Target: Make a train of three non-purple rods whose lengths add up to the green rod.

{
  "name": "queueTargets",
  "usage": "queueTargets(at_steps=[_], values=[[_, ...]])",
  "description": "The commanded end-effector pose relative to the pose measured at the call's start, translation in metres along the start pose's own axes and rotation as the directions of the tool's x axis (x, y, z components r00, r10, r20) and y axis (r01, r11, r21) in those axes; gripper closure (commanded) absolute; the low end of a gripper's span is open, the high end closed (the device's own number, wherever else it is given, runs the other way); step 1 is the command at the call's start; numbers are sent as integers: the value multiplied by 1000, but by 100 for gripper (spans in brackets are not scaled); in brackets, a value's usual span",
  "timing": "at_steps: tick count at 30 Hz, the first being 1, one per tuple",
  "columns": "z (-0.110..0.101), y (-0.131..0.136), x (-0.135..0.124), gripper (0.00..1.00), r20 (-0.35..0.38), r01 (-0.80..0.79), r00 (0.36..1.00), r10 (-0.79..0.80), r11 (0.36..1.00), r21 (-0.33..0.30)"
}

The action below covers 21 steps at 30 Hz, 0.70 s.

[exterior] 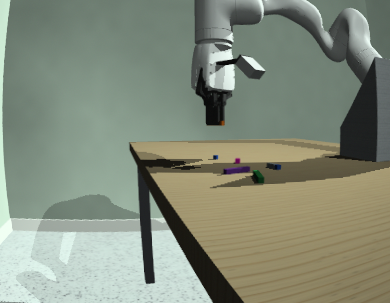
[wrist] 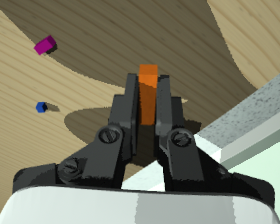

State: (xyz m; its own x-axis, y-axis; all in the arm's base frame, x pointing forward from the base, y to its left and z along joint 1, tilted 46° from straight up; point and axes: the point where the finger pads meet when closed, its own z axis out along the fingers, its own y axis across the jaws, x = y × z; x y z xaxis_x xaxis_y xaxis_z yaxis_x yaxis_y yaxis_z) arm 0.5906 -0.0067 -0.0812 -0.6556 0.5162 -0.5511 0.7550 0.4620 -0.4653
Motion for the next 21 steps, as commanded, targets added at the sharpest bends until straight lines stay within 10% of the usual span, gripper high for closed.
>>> queueTargets(at_steps=[1, 21], values=[[-9, 0, 0, 96, 0, 0, 1000, 0, 1000, 0], [-9, -53, 40, 96, 3, -312, 950, 312, 950, -1]])
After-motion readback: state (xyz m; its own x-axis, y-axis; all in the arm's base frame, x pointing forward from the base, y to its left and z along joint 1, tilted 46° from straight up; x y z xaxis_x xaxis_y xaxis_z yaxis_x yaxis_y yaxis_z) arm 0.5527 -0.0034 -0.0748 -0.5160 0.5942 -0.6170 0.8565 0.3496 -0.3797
